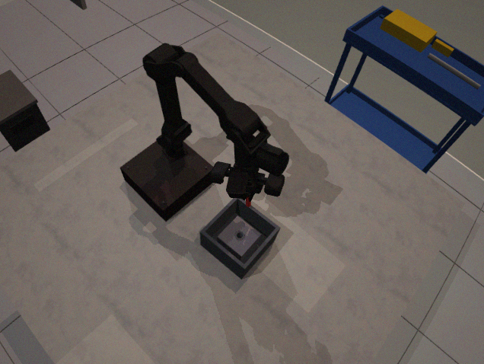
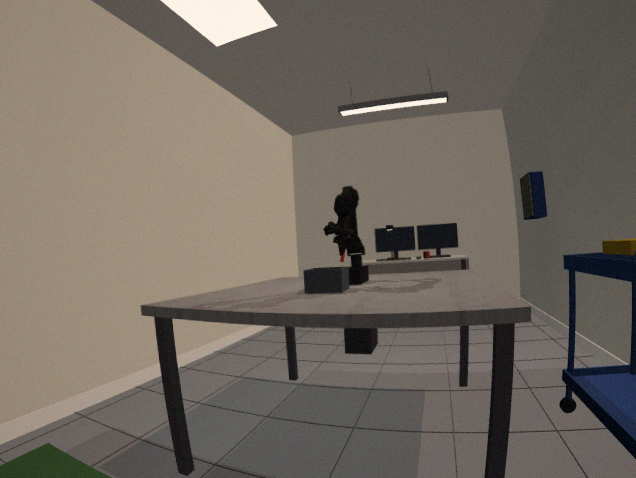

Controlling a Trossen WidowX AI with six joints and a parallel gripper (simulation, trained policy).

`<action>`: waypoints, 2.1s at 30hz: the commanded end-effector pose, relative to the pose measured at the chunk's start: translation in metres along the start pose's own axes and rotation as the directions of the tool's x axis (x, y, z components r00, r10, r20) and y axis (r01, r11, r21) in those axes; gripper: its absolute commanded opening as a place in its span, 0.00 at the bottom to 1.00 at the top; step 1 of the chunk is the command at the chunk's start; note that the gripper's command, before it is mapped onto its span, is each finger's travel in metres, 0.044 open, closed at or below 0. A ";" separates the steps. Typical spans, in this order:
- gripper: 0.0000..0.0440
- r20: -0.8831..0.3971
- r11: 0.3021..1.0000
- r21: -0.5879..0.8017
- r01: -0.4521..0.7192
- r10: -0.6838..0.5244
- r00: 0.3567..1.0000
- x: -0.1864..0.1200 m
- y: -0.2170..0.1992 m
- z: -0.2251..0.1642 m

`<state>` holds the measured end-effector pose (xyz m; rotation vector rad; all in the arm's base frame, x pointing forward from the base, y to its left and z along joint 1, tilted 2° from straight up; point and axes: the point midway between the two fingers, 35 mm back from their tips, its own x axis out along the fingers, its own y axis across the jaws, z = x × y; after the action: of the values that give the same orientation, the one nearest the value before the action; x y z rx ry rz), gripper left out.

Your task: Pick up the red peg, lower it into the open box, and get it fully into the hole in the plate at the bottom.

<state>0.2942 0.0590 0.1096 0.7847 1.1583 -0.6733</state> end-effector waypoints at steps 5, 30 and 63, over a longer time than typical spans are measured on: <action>0.00 0.018 0.999 0.046 0.004 -0.005 1.000 0.011 0.001 0.029; 0.32 -0.051 0.993 0.071 0.098 -0.094 0.994 0.079 -0.007 0.063; 1.00 0.088 0.995 0.099 0.012 -0.021 0.996 0.084 0.025 0.160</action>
<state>0.3765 -0.0242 0.0477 0.7525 1.2769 -0.7343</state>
